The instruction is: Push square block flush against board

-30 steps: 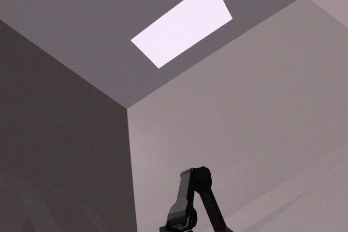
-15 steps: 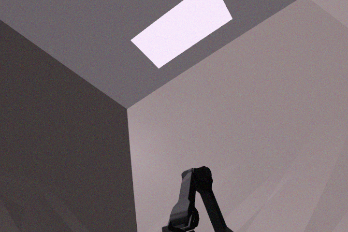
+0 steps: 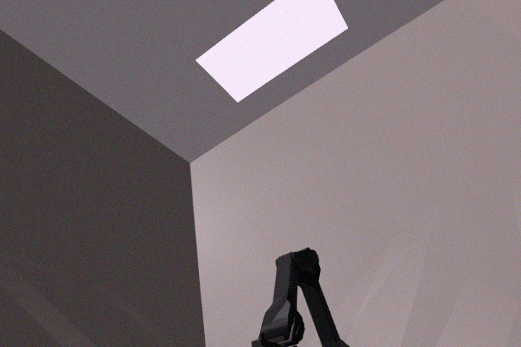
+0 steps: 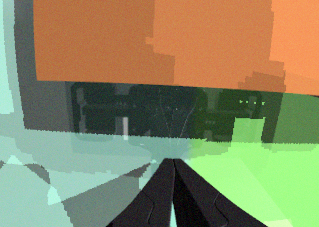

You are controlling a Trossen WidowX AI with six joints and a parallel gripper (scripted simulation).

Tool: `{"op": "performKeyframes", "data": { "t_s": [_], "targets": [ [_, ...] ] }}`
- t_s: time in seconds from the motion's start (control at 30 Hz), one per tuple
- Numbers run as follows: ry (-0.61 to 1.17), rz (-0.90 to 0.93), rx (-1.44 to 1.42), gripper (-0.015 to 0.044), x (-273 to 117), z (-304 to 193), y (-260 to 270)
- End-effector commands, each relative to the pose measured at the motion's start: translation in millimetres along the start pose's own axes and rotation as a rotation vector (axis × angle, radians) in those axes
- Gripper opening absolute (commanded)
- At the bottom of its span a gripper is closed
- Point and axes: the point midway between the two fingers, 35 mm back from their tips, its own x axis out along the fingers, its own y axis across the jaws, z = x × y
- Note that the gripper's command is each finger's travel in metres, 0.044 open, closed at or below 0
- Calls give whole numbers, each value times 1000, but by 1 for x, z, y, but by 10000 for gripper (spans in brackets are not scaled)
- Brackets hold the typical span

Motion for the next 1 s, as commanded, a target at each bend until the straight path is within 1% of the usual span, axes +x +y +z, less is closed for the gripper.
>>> {"op": "performKeyframes", "data": {
  "t_s": [0.0,0.13,0.17,0.2,0.3,0.37,0.6,0.97],
  "targets": [
    [2,-2,3,0,1,-9,0],
    [2,-2,3,0,1,-13,0],
    [2,0,0,0,-2,-8,0],
    [2,-1,1,0,-8,-7,0],
    [1,-2,3,0,-45,-7,0],
    [1,-3,3,0,-55,-8,0],
    [-9,0,-17,0,-50,-4,2],
    [-9,-1,-388,0,-54,23,16]
  ]
}}
